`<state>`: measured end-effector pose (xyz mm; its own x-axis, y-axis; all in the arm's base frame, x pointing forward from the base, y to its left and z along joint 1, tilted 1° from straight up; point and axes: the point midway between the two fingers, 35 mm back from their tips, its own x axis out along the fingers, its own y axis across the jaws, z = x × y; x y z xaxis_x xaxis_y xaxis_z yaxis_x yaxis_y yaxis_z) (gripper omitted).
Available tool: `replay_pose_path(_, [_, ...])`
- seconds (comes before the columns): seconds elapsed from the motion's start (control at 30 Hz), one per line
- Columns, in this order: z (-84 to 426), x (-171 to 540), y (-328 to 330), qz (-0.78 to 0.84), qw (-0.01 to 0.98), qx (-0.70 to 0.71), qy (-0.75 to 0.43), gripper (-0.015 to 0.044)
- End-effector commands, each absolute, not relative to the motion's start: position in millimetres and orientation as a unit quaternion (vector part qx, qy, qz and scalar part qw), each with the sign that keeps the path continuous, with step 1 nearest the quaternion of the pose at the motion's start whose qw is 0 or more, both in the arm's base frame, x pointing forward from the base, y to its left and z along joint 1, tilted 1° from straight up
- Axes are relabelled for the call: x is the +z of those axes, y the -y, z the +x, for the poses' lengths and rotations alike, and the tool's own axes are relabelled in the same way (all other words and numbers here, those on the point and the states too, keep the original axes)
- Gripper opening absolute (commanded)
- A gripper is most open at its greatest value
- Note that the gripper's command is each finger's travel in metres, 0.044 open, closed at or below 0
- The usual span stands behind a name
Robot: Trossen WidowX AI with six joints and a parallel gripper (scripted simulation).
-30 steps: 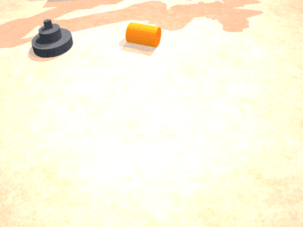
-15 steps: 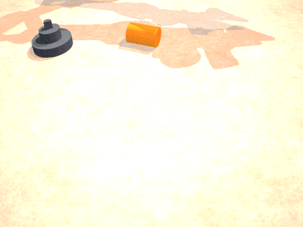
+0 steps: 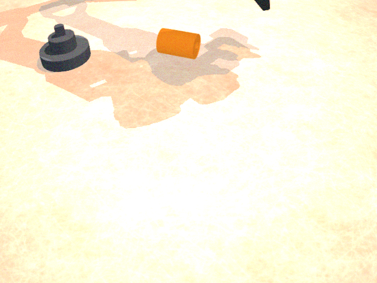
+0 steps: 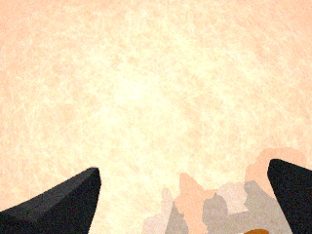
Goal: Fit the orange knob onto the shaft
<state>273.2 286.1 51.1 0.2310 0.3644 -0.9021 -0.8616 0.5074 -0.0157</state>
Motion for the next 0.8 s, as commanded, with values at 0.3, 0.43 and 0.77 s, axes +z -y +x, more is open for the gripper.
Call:
replay_pose_path(0.3, [303.6, 31.1, -163.8, -0.452, 0.553, 0.455, -0.532, 0.0440])
replay_pose_path(0.43, [301.0, 30.9, -161.3, -0.452, 0.553, 0.455, -0.532, 0.0440])
replay_pose_path(0.77, [301.4, 5.1, -161.8, -0.452, 0.552, 0.455, -0.532, 0.0440])
